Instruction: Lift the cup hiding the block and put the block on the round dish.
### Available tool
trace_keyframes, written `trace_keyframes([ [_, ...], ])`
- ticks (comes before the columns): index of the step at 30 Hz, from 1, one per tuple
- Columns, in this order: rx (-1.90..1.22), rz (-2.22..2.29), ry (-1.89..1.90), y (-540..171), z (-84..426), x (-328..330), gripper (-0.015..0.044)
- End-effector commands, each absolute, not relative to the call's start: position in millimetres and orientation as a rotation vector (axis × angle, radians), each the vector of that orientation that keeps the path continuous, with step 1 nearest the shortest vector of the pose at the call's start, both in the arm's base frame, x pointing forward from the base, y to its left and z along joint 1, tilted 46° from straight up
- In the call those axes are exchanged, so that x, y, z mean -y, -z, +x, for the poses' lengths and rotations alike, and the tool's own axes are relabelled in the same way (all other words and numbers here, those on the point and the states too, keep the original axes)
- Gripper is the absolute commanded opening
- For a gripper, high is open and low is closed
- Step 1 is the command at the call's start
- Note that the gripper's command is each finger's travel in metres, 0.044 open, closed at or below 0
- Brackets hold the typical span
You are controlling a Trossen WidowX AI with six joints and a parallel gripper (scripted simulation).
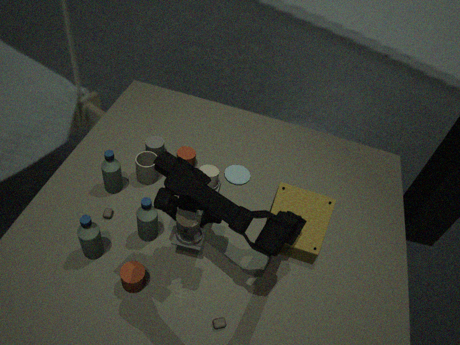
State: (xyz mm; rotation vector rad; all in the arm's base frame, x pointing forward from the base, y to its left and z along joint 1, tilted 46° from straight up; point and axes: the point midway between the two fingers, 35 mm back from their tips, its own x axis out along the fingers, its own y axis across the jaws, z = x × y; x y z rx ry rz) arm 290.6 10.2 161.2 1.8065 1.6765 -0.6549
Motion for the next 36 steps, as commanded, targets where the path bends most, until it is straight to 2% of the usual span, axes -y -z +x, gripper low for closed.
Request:
trace_keyframes([
  [1, -1.67, 1.805, 0.654, -165.3, 289.9, -4.9, 0.0],
  [36, -1.68, 1.81, 0.65, -175.6, 285.5, 1.9, 0.0],
])
